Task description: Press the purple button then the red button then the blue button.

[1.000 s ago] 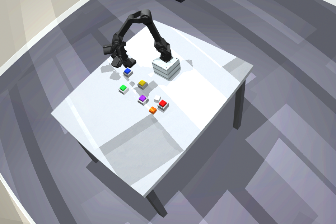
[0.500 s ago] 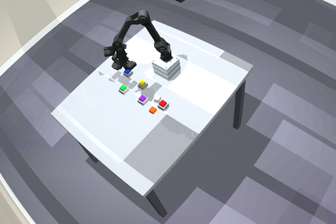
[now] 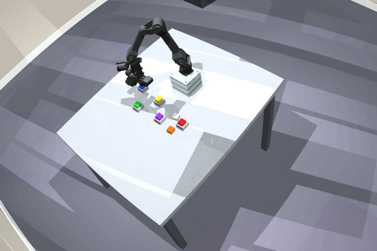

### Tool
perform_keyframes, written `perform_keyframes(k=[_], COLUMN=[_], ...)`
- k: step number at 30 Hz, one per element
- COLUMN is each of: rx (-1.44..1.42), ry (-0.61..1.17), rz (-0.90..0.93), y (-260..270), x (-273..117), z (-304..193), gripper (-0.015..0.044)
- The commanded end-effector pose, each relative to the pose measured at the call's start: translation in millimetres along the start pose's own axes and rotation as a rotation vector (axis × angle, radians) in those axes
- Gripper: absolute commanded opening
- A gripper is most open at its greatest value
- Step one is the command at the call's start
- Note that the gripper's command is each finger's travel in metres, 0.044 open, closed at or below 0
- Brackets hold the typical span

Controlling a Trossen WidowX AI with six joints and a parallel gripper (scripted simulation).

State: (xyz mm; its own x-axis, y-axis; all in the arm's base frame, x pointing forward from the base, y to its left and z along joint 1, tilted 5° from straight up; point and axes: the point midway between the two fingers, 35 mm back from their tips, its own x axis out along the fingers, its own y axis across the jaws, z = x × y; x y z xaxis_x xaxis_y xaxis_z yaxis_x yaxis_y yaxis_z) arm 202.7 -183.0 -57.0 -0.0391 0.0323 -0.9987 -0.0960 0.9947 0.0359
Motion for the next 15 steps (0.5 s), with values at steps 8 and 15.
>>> perform_keyframes(k=[8,15], rx=[-0.007,-0.005], ry=[0.008,0.005], rz=[0.001,0.001], y=[1,0], x=[2,-21], z=[-2,-1], gripper=[0.0020,0.0020])
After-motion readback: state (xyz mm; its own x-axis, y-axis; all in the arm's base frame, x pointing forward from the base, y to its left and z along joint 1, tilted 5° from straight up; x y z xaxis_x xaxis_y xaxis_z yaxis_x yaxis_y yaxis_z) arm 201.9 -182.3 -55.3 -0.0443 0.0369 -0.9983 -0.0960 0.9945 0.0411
